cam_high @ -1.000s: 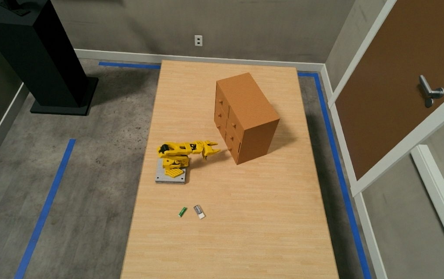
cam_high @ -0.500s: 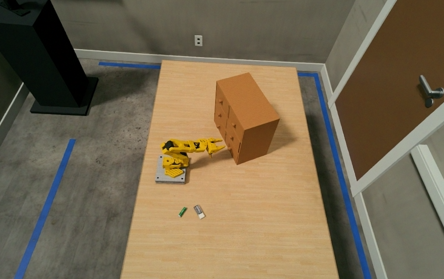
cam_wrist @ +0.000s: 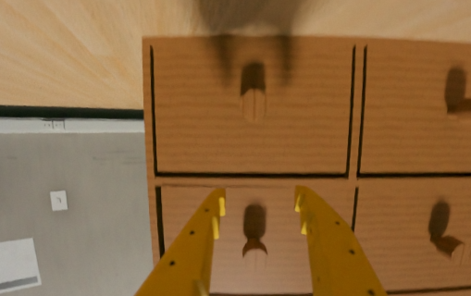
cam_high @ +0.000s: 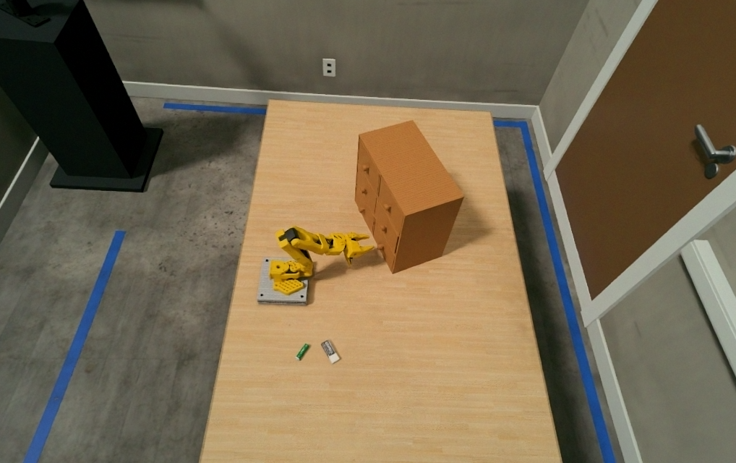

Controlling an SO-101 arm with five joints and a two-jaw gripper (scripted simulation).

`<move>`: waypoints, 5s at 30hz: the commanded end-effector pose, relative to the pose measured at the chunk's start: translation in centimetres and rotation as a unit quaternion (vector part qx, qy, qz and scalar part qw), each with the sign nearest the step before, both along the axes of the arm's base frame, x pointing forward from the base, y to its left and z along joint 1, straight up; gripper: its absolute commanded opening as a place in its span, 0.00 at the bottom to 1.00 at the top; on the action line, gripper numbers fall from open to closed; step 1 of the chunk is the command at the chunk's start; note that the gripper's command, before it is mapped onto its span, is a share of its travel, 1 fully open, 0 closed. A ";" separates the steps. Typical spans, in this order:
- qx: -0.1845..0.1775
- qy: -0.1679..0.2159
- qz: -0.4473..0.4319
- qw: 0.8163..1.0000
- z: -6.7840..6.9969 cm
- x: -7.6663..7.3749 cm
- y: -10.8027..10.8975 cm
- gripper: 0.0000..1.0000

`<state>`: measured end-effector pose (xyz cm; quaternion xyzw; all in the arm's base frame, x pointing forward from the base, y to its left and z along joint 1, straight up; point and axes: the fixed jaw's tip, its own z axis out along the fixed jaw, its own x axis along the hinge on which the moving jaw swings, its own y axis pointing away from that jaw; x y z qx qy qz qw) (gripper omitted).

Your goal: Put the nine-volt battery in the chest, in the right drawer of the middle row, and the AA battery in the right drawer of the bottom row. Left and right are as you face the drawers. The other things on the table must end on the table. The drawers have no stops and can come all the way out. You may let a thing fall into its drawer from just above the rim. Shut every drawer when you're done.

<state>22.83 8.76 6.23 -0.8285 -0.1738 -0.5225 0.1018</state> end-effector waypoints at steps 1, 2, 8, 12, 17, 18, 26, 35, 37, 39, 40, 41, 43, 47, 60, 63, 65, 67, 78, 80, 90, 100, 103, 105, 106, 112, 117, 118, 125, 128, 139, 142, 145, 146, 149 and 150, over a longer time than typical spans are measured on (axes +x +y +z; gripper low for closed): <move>-0.002 0.004 -0.002 1.000 -1.7 0.3 0.0 0.21; -0.008 0.018 -0.002 1.000 -2.5 0.1 -0.1 0.21; -0.009 0.018 -0.002 1.000 -2.5 0.1 -0.1 0.21; -0.009 0.018 -0.002 1.000 -2.5 0.1 -0.1 0.21; -0.009 0.018 -0.002 1.000 -2.5 0.1 -0.1 0.21; -0.009 0.018 -0.002 1.000 -2.5 0.1 -0.1 0.21; -0.009 0.018 -0.002 1.000 -2.5 0.1 -0.1 0.21; -0.009 0.018 -0.003 1.000 -2.5 0.2 -0.1 0.21; -0.008 0.018 -0.004 1.000 -2.5 0.2 -0.1 0.21; -0.008 0.018 -0.004 1.000 -2.5 0.2 -0.1 0.21; -0.008 0.018 -0.004 1.000 -2.5 0.2 -0.1 0.21; -0.008 0.018 -0.004 1.000 -2.5 0.2 -0.1 0.21; -0.008 0.018 -0.004 1.000 -2.5 0.2 -0.1 0.21; -0.008 0.018 -0.004 1.000 -2.5 0.3 -0.1 0.21; -0.008 0.018 -0.005 1.000 -2.5 0.3 -0.2 0.21; -0.008 0.018 -0.005 1.000 -2.5 0.3 -0.2 0.21; -0.008 0.018 -0.005 1.000 -2.5 0.3 -0.2 0.21; -0.008 0.018 -0.005 1.000 -2.5 0.3 -0.2 0.21; -0.008 0.018 -0.007 1.000 -2.6 0.3 -0.3 0.21; -0.008 0.018 -0.007 1.000 -2.6 0.3 -0.3 0.21; -0.008 0.018 -0.007 1.000 -2.6 0.3 -0.3 0.21; -0.008 0.018 -0.004 1.000 -3.2 1.6 0.4 0.21; -0.008 0.018 -0.004 1.000 -3.2 1.6 0.4 0.21; -0.008 0.018 -0.004 1.000 -3.2 1.6 0.4 0.21; -0.008 0.018 -0.004 1.000 -3.2 1.6 0.4 0.21; -0.008 0.018 -0.003 1.000 -3.7 2.3 0.8 0.21; -0.008 0.018 -0.002 1.000 -4.1 2.8 1.1 0.21; -0.008 0.018 -0.002 1.000 -4.1 2.8 1.1 0.21; -0.008 0.018 -0.002 1.000 -4.1 2.8 1.1 0.21; -0.008 0.018 -0.001 1.000 -4.5 3.3 1.3 0.21; -0.008 0.018 -0.001 1.000 -4.5 3.3 1.3 0.21; -0.008 0.018 -0.001 1.000 -4.5 3.3 1.3 0.21; -0.008 0.018 -0.001 1.000 -4.5 3.3 1.3 0.21; -0.008 0.018 0.000 1.000 -4.5 3.3 1.3 0.21; -0.008 0.018 0.000 1.000 -4.6 3.3 1.4 0.21; -0.008 0.018 0.000 1.000 -4.6 3.3 1.4 0.21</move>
